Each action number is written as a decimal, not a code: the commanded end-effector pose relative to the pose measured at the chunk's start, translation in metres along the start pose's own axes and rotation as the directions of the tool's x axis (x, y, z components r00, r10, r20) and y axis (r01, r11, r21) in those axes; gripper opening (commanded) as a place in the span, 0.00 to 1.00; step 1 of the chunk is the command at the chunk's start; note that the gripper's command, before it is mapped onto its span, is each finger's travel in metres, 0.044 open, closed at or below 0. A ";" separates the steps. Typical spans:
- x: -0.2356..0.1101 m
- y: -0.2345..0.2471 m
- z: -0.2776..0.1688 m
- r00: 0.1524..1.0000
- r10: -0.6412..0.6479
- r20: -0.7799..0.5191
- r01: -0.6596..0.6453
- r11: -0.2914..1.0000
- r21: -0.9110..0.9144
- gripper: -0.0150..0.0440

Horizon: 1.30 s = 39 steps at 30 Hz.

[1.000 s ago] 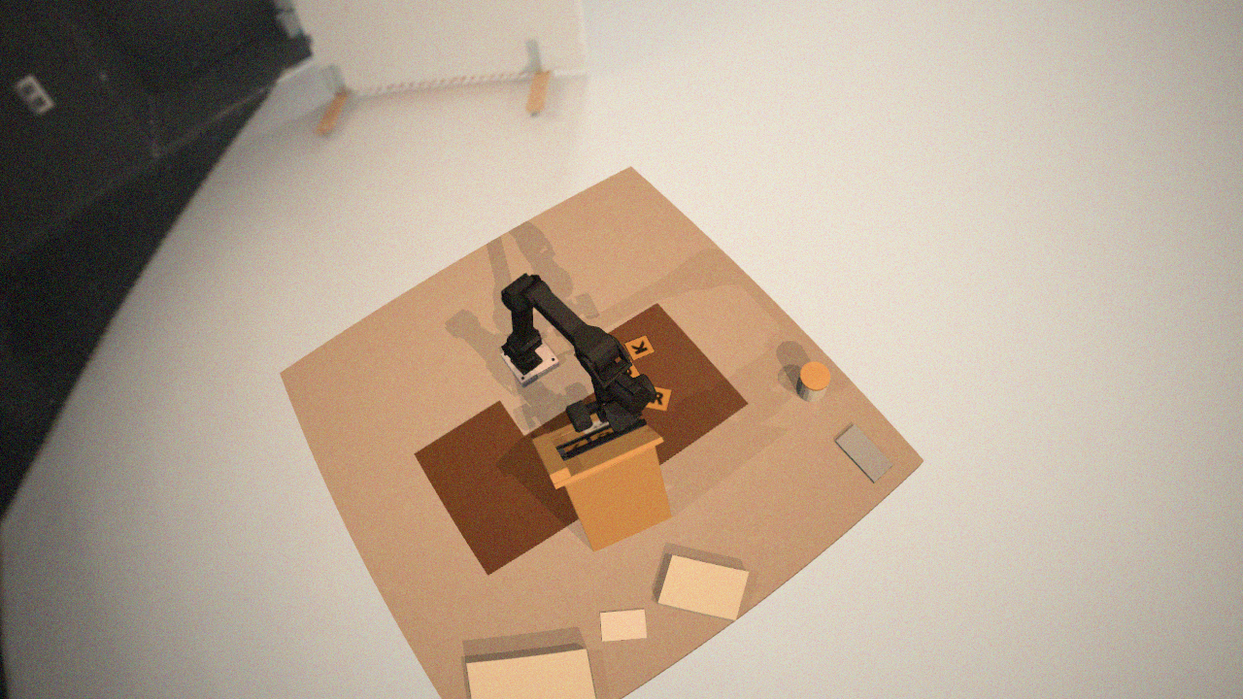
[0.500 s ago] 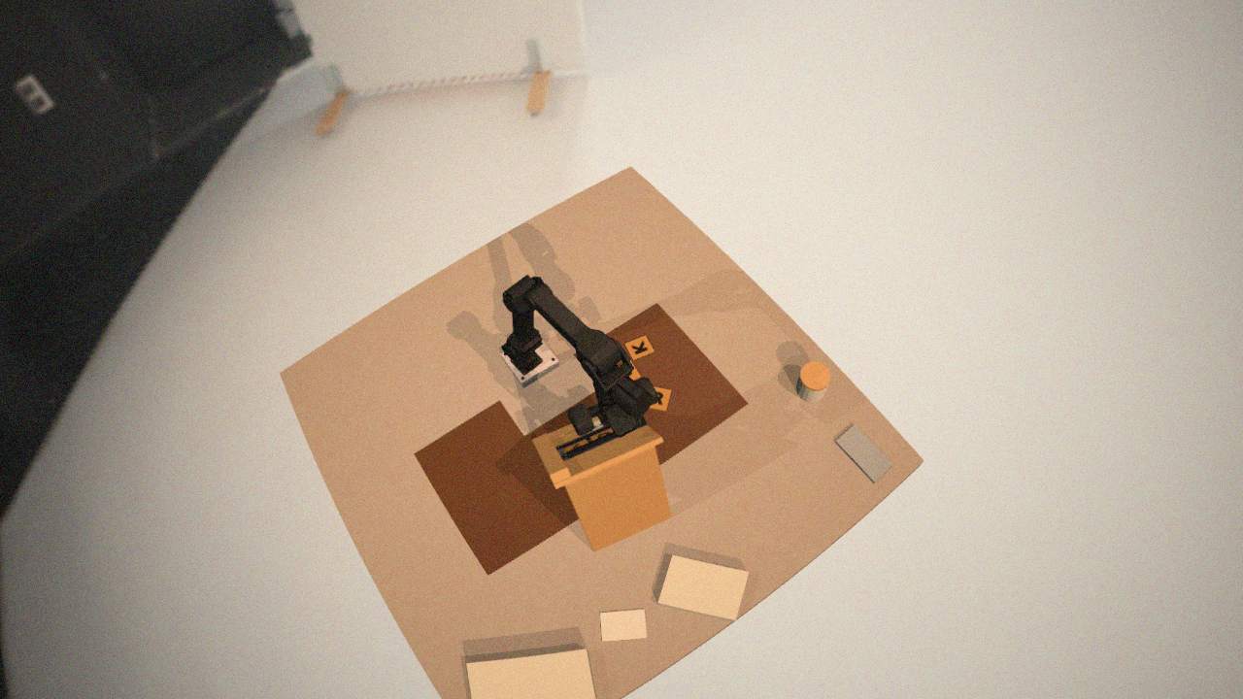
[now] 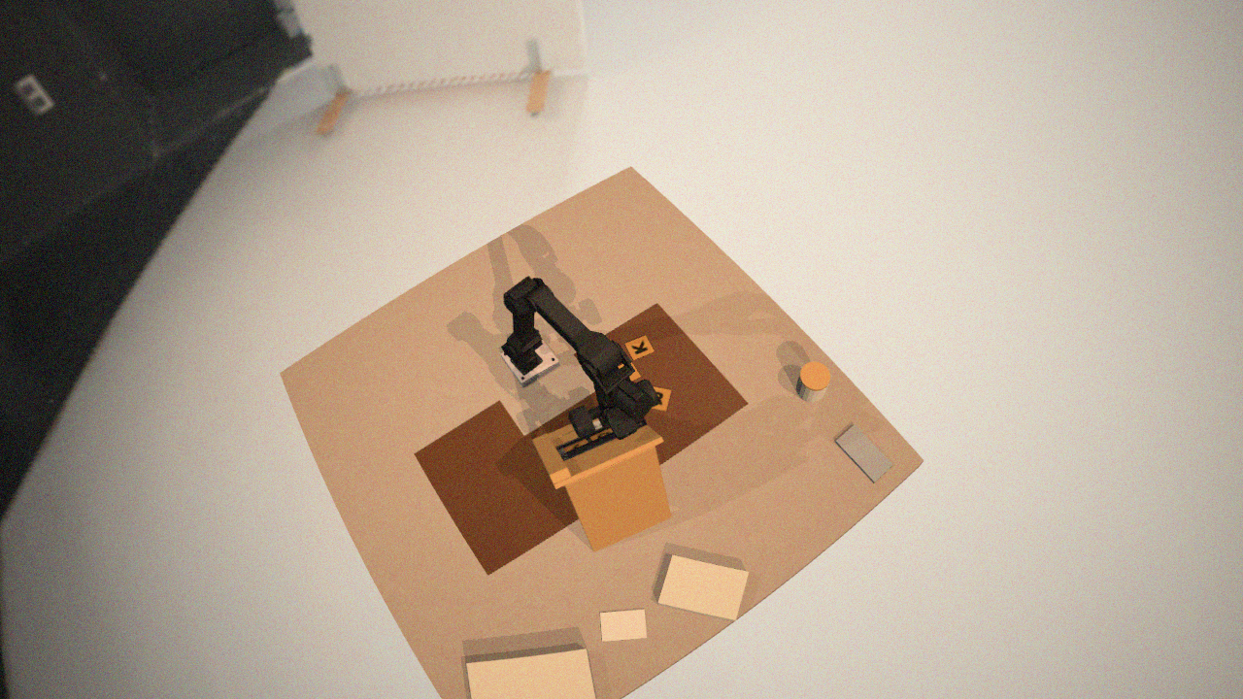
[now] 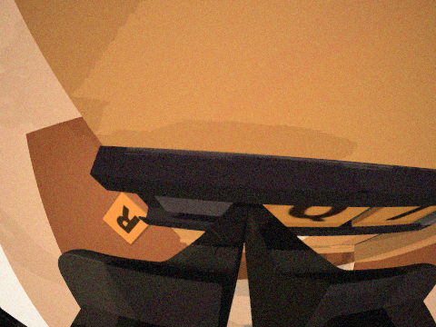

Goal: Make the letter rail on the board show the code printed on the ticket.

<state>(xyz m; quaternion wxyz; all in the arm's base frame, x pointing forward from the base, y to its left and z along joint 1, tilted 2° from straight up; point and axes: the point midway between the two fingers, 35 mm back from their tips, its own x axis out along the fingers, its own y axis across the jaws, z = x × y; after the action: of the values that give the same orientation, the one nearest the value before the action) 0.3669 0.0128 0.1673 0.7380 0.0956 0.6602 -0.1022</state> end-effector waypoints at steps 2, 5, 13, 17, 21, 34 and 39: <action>-0.001 -0.002 -0.001 1.000 0.003 0.000 -0.003 1.000 -0.005 0.25; -0.001 -0.003 -0.001 1.000 0.003 0.000 -0.003 1.000 -0.005 0.25; -0.001 -0.006 -0.002 1.000 0.003 0.000 -0.003 1.000 -0.005 0.25; -0.001 -0.007 -0.002 1.000 0.003 0.000 -0.003 1.000 -0.005 0.25; 0.000 -0.009 -0.002 1.000 0.003 0.000 -0.003 1.000 -0.005 0.25; 0.000 -0.013 -0.001 1.000 0.002 0.000 -0.002 1.000 -0.005 0.25; 0.000 -0.015 -0.001 1.000 0.002 0.000 -0.002 1.000 -0.005 0.25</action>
<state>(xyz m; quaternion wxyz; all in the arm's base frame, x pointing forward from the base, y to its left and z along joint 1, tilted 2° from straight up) 0.3625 0.0013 0.1677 0.7389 0.0965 0.6593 -0.0998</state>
